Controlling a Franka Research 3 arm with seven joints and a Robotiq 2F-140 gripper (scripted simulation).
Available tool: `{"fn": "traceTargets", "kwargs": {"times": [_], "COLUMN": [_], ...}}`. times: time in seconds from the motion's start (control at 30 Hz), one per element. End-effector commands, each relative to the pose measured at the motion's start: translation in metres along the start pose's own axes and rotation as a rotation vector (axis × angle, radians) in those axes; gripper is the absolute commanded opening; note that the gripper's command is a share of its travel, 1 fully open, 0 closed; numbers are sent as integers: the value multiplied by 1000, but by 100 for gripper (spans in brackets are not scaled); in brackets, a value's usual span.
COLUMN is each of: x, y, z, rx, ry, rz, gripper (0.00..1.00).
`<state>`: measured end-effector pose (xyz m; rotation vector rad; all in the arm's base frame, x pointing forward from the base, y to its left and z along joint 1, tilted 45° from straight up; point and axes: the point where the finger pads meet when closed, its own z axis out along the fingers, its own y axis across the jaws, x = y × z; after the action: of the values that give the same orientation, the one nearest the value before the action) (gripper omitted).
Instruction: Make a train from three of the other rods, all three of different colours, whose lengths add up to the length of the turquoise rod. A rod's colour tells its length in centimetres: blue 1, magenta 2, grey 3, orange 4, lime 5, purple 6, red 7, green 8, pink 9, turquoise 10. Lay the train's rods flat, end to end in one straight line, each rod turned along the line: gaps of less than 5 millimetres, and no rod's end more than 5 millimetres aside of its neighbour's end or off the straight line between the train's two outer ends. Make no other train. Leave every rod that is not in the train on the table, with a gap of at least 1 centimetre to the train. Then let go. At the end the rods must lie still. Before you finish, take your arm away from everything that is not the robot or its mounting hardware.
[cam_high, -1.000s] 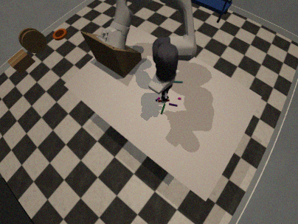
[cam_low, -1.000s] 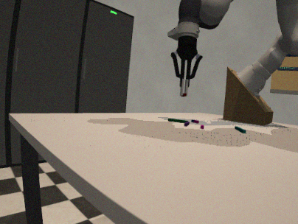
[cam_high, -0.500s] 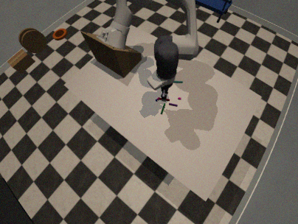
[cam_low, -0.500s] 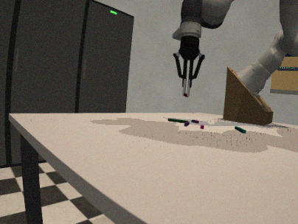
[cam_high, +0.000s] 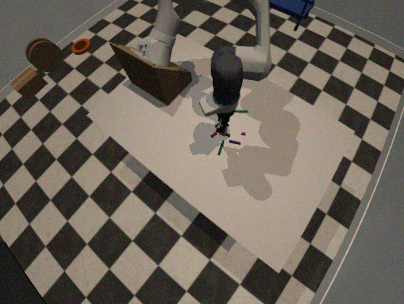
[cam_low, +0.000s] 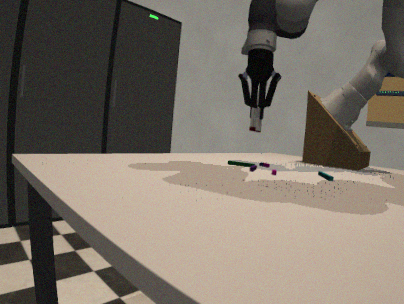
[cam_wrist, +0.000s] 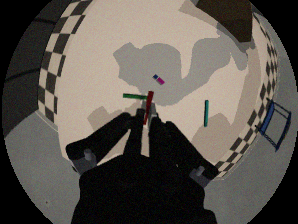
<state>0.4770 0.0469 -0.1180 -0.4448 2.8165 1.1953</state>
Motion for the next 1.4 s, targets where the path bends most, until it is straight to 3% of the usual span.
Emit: {"fn": "traceTargets", "kwargs": {"times": [0.0,1.37], "x": [1,8], "y": [6,29], "z": [1,1], "rx": [-7,1], "ry": [9,14], "rz": [167,848], "gripper": [3,3]}}
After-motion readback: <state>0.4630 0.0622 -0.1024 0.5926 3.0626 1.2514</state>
